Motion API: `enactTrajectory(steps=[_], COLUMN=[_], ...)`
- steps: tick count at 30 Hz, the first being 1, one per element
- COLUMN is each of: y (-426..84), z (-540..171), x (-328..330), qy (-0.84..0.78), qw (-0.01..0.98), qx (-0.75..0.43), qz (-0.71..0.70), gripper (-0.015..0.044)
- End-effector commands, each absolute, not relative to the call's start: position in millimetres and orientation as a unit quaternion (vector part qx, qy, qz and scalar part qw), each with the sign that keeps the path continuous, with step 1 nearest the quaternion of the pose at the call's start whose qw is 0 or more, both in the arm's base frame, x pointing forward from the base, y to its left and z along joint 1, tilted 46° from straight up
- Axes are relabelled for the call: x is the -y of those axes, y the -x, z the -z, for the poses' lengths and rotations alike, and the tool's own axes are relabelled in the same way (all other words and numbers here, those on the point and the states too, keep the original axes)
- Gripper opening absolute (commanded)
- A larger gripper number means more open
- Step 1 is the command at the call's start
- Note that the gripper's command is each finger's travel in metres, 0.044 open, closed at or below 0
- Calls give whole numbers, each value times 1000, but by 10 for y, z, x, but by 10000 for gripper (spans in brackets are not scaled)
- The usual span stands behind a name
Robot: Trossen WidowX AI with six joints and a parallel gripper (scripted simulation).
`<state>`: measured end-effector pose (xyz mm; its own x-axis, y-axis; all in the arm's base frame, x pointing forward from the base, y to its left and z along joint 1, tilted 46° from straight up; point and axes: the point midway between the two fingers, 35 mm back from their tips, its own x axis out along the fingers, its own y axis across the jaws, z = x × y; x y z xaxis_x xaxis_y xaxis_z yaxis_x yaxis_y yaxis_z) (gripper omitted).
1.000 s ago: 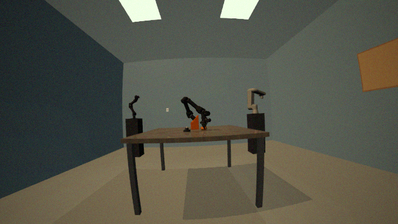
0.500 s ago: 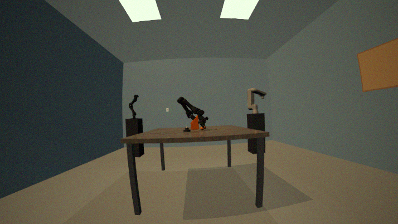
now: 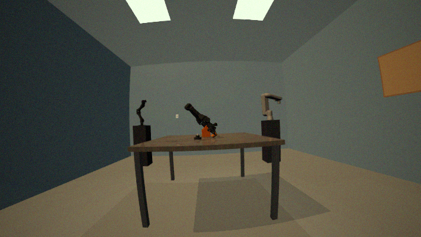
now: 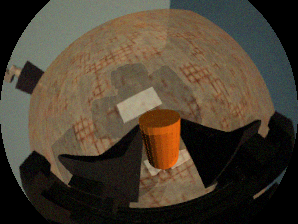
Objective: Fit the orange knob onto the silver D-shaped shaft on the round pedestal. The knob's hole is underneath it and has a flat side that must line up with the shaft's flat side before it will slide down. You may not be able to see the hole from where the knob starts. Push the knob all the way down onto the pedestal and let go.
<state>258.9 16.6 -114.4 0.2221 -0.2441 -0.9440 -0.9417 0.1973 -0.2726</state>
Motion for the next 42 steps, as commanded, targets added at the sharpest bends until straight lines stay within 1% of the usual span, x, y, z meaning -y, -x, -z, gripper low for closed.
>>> enactTrajectory(steps=[1,42], y=[-2566,-2417], z=[1101,888], x=[-134,188], qy=[540,411], qw=[573,704], qx=[-520,-320], qz=[-332,-483], gripper=[179,179])
